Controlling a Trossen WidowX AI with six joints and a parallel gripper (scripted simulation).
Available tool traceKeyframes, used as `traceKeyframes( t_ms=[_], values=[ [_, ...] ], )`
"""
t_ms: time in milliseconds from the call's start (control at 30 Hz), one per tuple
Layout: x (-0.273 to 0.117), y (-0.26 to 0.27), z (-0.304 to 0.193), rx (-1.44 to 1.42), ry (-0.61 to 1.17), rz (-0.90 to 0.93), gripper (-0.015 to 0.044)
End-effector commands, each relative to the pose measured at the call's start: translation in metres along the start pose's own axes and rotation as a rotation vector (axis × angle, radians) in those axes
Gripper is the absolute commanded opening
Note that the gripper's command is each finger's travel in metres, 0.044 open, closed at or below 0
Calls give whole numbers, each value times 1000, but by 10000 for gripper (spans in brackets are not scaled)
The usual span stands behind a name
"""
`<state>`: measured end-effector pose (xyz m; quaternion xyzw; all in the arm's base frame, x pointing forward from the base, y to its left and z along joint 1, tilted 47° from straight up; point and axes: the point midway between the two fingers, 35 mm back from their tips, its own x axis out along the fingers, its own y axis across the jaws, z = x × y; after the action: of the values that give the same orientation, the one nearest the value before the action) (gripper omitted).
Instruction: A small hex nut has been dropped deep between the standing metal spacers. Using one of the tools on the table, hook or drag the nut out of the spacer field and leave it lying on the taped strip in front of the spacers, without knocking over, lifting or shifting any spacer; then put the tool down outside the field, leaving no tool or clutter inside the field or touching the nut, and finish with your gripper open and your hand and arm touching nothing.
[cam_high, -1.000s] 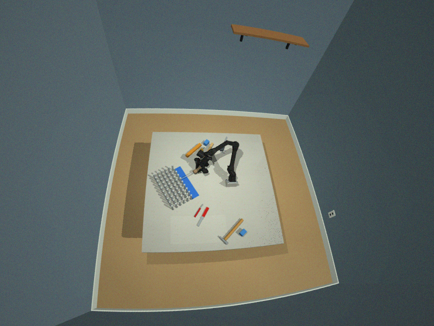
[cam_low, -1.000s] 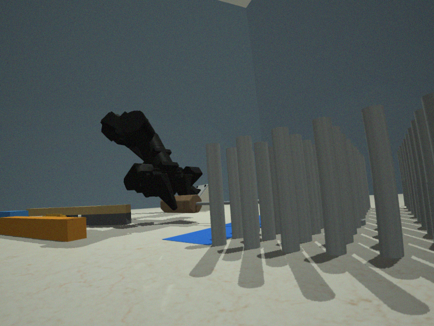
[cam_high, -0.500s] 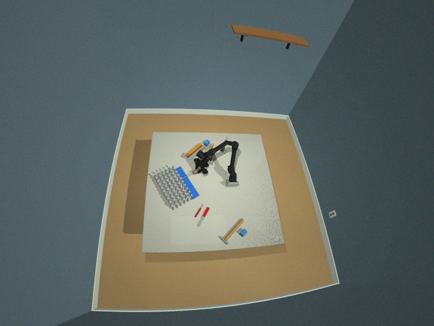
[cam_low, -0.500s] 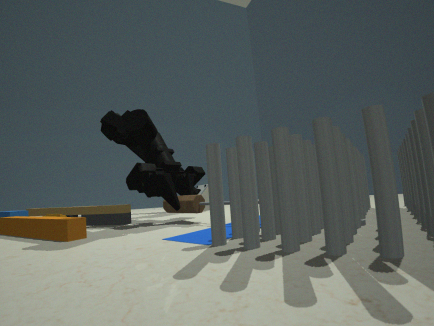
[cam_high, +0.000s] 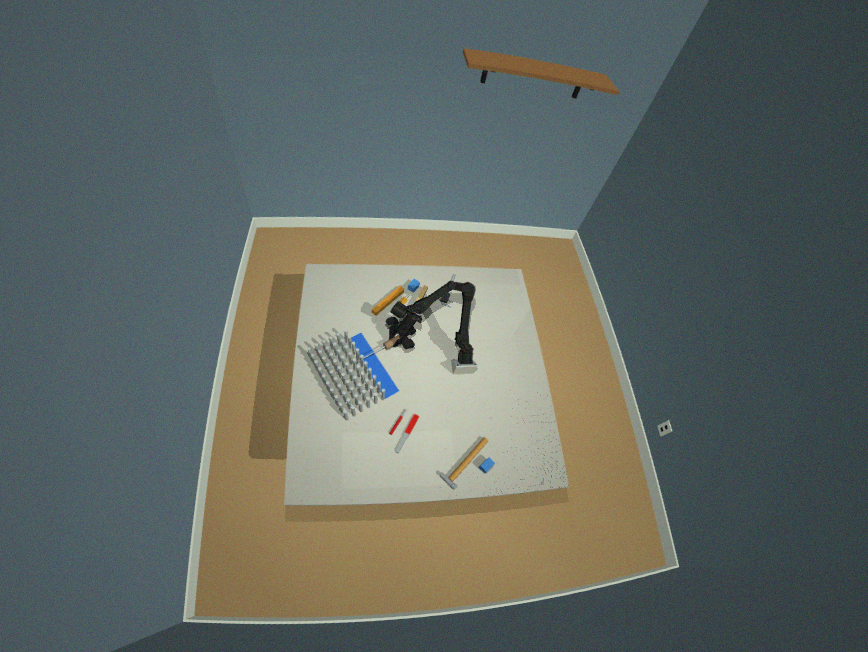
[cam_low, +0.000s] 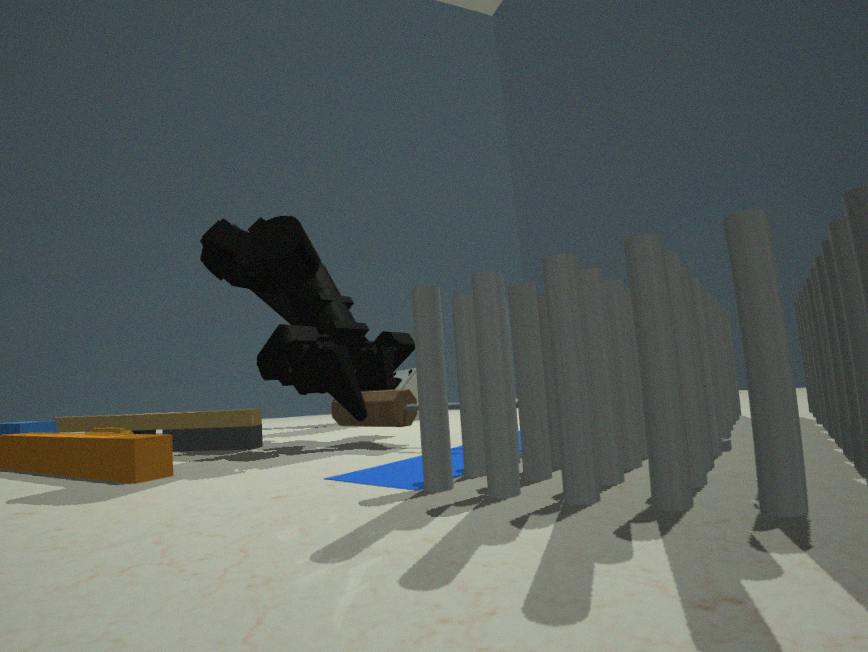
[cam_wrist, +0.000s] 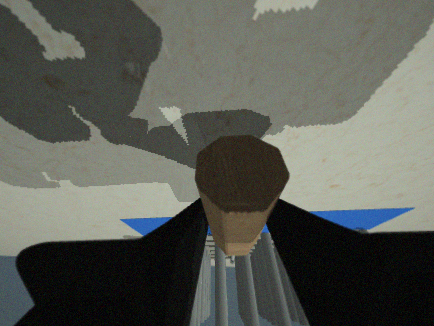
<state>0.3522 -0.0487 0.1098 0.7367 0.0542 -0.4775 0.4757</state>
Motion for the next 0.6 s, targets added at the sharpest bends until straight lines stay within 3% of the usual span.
traceKeyframes(
  t_ms=[0, 567],
  values=[
    [0, 2, -5, 5, 8, 7, 0],
    [6, 2, -14, 6, 8, 8, 0]
  ],
)
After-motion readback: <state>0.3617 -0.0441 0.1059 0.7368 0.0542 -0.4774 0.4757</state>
